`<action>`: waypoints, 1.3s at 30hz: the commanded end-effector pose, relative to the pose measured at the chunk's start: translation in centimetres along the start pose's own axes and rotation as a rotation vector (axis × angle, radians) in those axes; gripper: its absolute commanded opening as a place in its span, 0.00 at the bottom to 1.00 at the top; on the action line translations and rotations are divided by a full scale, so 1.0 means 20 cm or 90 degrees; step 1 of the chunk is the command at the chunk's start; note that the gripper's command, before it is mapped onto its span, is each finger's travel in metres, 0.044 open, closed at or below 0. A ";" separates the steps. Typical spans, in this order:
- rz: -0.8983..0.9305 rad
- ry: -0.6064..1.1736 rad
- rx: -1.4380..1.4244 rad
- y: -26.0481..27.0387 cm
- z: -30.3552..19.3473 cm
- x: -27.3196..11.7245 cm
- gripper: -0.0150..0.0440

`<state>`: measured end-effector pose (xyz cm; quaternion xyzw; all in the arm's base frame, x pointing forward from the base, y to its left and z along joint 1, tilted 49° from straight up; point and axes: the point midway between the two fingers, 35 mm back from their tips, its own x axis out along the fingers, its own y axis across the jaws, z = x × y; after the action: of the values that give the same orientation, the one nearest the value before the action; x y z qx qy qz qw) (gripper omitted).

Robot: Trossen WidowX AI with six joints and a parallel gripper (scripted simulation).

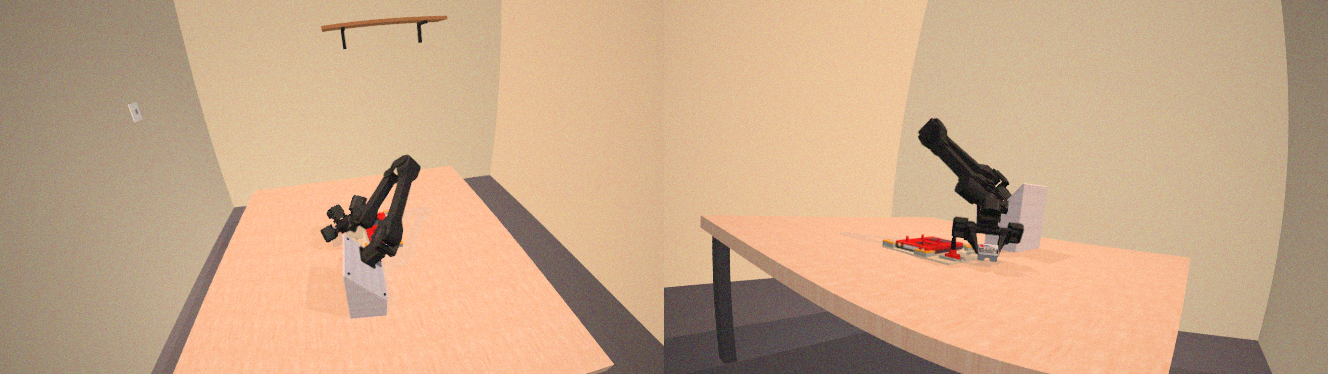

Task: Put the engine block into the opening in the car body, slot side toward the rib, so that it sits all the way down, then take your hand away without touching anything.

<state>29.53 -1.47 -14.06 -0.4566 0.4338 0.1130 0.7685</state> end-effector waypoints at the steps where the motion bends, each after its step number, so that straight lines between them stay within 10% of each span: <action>1: 0.001 -0.005 -0.003 0.00 -0.03 0.03 0.25; 8: 0.001 -0.005 -0.003 0.00 -0.06 0.06 0.25; 25: 0.003 -0.011 -0.003 0.00 -0.04 0.05 1.00; 39: 0.001 -0.005 -0.003 0.00 -0.03 -0.11 1.00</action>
<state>28.69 -1.64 -13.45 -0.4574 0.4277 0.1189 0.7705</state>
